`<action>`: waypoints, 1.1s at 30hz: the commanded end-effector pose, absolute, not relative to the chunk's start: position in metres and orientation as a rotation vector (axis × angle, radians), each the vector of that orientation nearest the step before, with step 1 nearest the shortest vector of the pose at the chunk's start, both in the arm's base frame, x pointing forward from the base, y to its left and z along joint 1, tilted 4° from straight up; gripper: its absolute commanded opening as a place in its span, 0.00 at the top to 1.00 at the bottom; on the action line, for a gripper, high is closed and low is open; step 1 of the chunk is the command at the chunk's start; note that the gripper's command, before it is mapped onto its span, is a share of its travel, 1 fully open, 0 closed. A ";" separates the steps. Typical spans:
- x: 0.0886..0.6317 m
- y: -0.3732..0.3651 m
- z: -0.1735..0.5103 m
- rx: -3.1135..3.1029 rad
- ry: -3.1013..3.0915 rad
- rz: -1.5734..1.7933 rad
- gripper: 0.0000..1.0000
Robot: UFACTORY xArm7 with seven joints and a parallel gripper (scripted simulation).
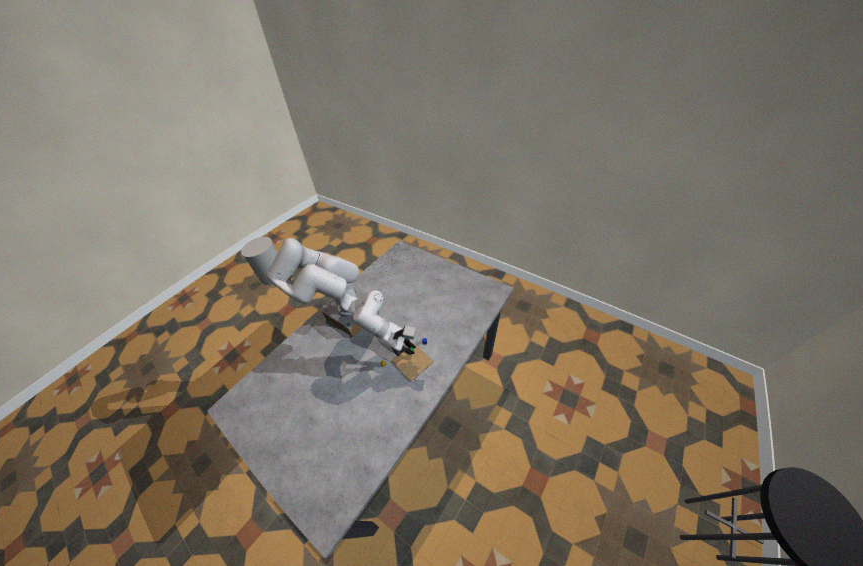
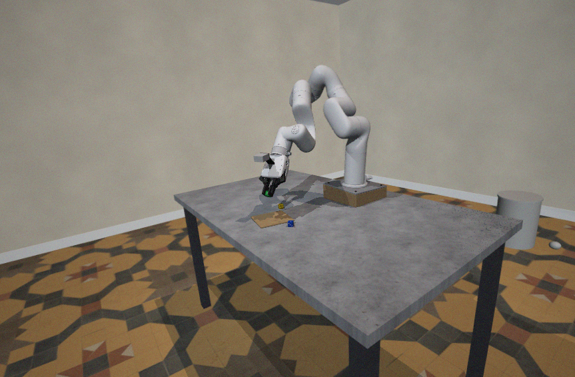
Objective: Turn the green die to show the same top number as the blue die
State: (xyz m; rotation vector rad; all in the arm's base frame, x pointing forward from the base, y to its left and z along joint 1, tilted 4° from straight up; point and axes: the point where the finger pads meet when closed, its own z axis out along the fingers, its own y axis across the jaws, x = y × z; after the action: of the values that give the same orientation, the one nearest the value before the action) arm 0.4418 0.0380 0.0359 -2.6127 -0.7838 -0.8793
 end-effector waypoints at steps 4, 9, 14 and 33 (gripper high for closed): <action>0.438 0.037 0.030 -2.472 -0.740 -1.131 0.85; 0.437 0.036 0.030 -2.387 -0.706 -1.257 0.85; 0.437 0.036 0.031 -2.334 -0.685 -1.334 0.85; 0.436 0.037 0.014 -2.327 -0.683 -1.344 0.85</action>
State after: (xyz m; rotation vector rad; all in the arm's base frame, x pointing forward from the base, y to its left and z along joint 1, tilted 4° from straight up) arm 0.4360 0.0368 0.0229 -2.3290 -0.6820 -1.3396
